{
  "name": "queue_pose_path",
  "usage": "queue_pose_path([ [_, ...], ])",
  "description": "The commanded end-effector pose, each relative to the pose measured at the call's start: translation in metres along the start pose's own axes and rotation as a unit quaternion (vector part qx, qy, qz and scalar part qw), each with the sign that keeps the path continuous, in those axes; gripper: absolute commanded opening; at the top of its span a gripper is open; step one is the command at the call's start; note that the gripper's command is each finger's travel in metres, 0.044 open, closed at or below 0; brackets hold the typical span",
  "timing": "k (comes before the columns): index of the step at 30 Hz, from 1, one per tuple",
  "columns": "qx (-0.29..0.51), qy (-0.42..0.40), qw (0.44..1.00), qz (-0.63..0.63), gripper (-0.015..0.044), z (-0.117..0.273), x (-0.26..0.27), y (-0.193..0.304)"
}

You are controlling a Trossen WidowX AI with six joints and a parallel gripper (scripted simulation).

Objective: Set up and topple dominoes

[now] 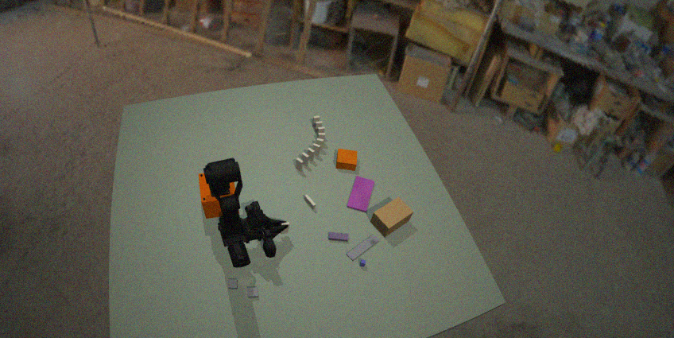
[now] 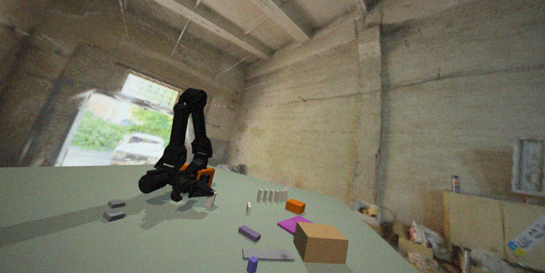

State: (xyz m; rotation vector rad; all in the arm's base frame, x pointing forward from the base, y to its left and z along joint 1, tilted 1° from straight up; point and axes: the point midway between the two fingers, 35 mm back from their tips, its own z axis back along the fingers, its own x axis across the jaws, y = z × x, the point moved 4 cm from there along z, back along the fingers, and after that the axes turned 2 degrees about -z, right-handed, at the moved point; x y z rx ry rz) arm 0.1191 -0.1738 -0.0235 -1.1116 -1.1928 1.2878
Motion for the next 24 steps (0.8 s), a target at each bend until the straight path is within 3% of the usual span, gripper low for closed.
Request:
queue_pose_path([
  [1, -0.004, -0.001, 1.000, -0.008, 0.0029, -0.0019, 0.0037, 0.0058],
  [17, -0.005, -0.002, 1.000, -0.008, 0.0029, -0.0037, 0.0050, 0.0123],
  [24, -0.005, -0.002, 1.000, -0.008, 0.0212, -0.0037, 0.0050, 0.0123],
])
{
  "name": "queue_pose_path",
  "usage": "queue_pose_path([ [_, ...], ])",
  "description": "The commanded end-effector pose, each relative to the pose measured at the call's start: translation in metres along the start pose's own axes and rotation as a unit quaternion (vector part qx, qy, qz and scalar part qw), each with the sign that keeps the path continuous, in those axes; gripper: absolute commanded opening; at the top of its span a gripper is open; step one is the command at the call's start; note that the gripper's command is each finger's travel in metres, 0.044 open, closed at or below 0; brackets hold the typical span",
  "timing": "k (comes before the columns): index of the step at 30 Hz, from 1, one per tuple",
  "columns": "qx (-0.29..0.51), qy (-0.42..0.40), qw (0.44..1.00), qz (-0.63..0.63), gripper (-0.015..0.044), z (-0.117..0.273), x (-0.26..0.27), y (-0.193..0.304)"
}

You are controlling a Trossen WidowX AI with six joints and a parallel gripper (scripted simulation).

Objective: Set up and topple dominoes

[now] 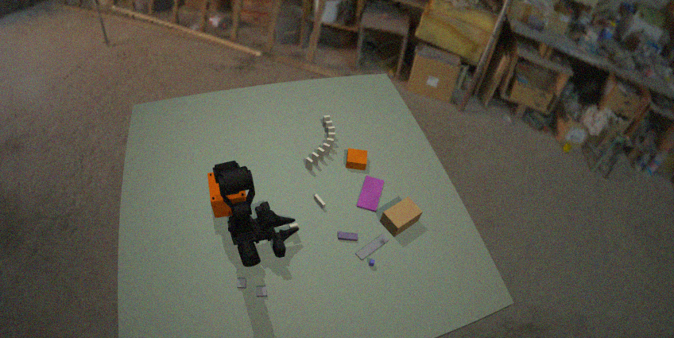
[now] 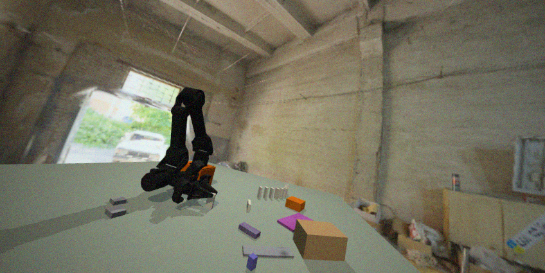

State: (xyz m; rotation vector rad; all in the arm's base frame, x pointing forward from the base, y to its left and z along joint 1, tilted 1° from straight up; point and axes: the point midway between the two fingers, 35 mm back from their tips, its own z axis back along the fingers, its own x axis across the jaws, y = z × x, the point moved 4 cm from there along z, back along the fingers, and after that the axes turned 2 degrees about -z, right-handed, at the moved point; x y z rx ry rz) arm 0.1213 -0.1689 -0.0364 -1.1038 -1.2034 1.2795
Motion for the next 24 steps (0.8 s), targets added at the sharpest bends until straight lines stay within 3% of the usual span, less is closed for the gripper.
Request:
queue_pose_path([
  [1, -0.003, 0.000, 1.000, -0.002, 0.0239, 0.000, 0.000, 0.000],
  [9, -0.003, 0.000, 1.000, -0.002, 0.0440, 0.000, 0.000, -0.002],
  [20, 0.003, -0.001, 1.000, -0.004, 0.0440, 0.004, 0.001, -0.049],
  [24, 0.085, -0.024, 0.990, -0.108, 0.0440, -0.005, -0.005, -0.044],
])
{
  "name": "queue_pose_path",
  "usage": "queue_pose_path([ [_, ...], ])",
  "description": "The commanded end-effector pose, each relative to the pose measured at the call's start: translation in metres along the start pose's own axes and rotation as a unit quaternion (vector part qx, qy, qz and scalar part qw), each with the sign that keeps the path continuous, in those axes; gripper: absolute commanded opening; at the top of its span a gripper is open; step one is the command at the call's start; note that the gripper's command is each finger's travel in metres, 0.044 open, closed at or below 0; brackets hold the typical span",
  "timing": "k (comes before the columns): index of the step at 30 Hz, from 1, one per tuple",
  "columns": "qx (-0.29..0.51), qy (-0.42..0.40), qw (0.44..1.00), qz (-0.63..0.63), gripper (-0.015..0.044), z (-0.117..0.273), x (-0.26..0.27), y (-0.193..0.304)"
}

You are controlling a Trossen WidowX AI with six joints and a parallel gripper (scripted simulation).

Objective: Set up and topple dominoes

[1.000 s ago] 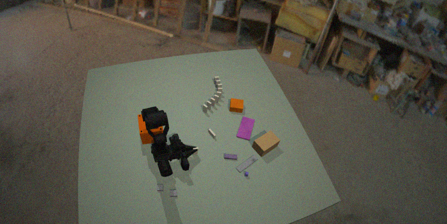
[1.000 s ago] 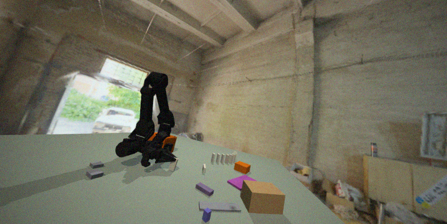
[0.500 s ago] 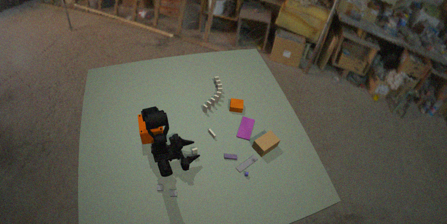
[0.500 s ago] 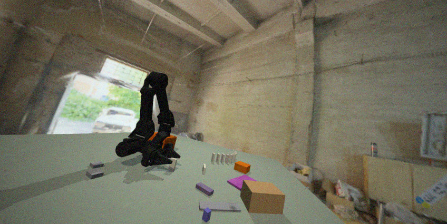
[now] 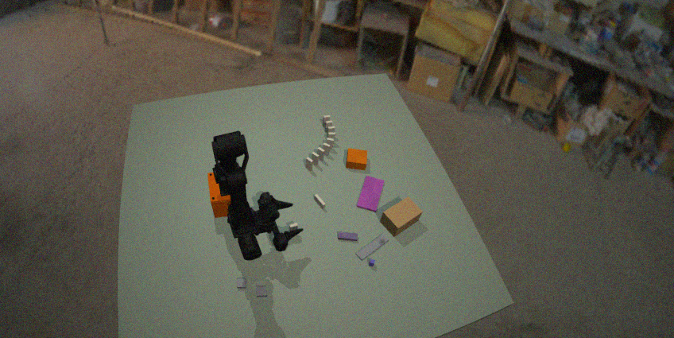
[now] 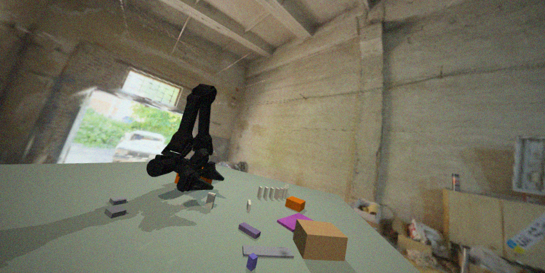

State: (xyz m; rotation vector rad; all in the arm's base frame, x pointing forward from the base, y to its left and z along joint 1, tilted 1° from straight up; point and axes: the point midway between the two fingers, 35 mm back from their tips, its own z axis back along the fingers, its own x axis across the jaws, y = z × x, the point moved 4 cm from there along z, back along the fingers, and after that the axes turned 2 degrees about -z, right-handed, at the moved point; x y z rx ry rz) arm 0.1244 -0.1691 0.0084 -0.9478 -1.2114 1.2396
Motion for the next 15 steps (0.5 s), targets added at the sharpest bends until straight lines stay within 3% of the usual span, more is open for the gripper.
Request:
queue_pose_path([
  [1, 0.082, -0.013, 0.992, -0.090, 0.0440, -0.009, -0.008, 0.000],
  [7, 0.279, 0.046, 0.909, -0.307, 0.0440, -0.024, -0.018, -0.003],
  [15, 0.427, 0.257, 0.726, -0.474, 0.0440, -0.038, -0.014, -0.036],
])
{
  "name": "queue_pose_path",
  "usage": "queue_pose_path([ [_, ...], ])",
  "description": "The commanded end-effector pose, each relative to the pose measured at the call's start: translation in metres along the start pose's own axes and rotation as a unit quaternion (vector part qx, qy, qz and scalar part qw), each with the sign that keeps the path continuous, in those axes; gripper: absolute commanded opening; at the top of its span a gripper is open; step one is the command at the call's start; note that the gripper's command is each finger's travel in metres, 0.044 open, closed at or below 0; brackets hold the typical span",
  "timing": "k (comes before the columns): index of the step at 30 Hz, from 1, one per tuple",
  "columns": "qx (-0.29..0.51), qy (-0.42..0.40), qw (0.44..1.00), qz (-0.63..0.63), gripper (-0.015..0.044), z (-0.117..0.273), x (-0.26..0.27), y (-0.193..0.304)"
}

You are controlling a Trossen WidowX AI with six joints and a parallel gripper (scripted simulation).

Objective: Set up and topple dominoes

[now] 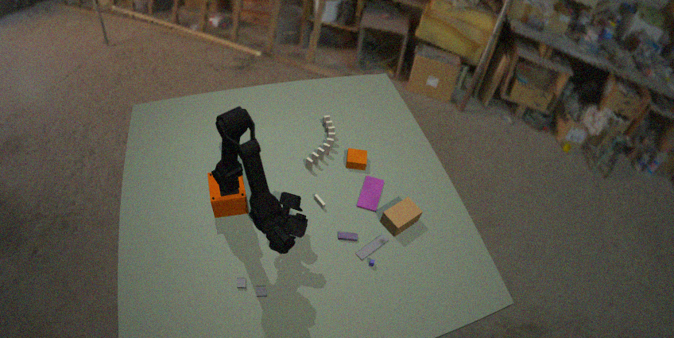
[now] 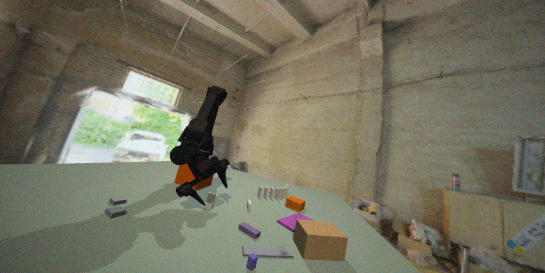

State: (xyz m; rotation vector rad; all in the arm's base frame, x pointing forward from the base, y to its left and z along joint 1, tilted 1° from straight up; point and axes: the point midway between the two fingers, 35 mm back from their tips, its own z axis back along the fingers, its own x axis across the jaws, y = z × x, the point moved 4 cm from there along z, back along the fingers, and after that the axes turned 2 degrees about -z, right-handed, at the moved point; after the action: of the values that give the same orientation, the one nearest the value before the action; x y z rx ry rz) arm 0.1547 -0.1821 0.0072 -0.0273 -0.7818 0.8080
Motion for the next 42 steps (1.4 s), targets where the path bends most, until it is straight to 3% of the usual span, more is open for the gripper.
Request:
queue_pose_path([
  [1, 0.071, 0.190, 0.955, -0.216, 0.0440, 0.014, 0.029, -0.021],
  [8, 0.010, 0.356, 0.861, -0.362, 0.0440, 0.036, 0.074, -0.032],
  [23, 0.007, 0.360, 0.859, -0.365, 0.0440, 0.036, 0.075, -0.032],
  [31, 0.008, 0.359, 0.859, -0.364, 0.0440, -0.010, 0.036, -0.014],
  [42, 0.008, 0.359, 0.859, -0.364, 0.0440, -0.019, 0.029, -0.011],
])
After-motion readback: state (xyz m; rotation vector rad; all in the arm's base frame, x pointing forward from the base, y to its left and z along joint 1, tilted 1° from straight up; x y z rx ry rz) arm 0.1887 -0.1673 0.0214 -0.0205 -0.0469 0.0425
